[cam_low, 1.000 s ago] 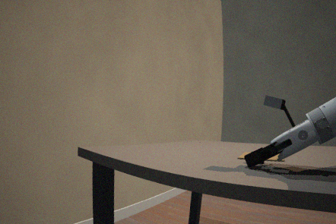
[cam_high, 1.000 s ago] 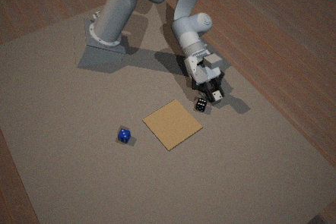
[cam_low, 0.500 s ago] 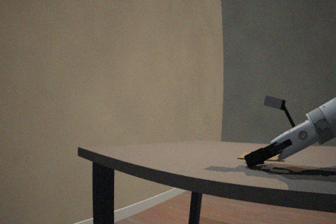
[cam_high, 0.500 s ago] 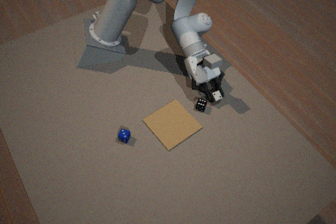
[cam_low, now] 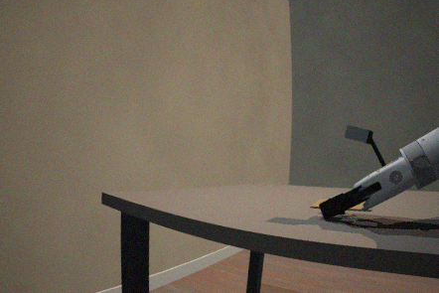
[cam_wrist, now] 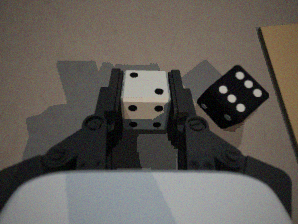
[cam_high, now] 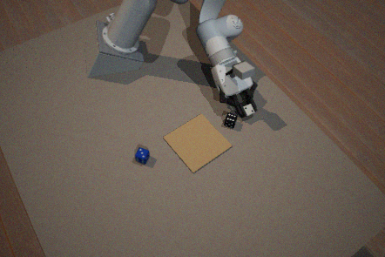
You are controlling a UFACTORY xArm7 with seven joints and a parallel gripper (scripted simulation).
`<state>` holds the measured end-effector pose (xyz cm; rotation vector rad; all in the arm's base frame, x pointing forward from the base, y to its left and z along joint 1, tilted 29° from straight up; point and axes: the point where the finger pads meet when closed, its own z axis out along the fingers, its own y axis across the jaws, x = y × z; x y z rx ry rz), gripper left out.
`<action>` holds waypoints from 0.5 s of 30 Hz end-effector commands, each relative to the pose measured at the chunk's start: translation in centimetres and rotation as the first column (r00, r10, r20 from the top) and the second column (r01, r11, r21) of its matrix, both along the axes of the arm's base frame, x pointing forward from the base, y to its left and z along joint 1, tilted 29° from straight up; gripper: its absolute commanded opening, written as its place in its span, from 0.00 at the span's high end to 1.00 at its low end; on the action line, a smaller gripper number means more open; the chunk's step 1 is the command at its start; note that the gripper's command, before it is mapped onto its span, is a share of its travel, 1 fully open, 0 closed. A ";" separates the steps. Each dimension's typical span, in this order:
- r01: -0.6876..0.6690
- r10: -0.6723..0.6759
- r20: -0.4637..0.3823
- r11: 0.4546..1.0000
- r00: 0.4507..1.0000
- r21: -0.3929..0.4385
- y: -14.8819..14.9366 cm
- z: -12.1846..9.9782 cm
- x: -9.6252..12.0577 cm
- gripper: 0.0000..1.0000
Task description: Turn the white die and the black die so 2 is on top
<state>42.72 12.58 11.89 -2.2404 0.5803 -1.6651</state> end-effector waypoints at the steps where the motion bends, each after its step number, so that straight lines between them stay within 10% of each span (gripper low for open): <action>1: 0.002 -0.002 0.001 1.000 1.000 0.001 -0.1 0.1 0.0 0.73; 15: 0.002 -0.002 0.001 1.000 1.000 0.001 -0.1 0.1 0.0 0.61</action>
